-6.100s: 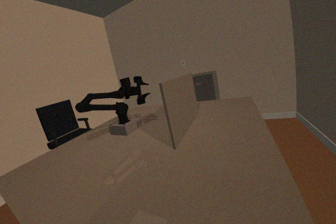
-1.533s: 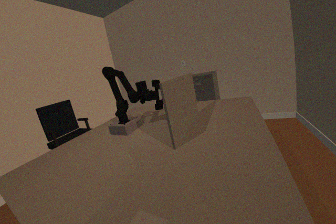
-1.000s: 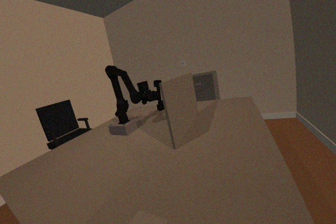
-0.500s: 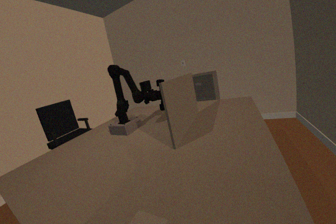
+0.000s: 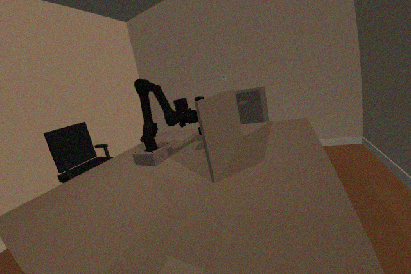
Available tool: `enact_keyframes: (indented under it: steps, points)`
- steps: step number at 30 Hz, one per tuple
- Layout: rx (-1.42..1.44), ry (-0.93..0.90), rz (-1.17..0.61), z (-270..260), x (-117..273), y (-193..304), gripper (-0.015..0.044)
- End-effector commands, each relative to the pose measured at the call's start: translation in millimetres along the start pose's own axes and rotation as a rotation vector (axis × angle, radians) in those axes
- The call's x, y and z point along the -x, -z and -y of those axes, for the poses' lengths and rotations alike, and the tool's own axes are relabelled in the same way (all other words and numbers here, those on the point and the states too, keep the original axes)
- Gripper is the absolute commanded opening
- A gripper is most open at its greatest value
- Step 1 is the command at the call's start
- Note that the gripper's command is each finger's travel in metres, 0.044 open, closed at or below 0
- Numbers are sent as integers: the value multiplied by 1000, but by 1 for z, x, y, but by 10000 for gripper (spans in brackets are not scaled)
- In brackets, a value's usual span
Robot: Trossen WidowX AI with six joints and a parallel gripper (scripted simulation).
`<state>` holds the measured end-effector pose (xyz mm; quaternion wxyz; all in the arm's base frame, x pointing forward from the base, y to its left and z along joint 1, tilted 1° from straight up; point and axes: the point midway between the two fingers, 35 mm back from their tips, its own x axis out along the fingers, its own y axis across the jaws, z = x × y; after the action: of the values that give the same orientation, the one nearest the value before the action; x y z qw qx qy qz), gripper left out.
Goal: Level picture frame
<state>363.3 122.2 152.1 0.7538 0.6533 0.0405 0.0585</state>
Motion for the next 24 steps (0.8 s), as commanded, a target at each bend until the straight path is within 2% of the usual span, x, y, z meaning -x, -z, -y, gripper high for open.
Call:
enact_keyframes:
  steps: [1, 20, 24]
  points:
    - [4, -1, -4, 0, -1, 1, 260]
    - [4, -1, -4, 0, -1, 1, 260]
    - [4, -1, -4, 0, -1, 1, 155]
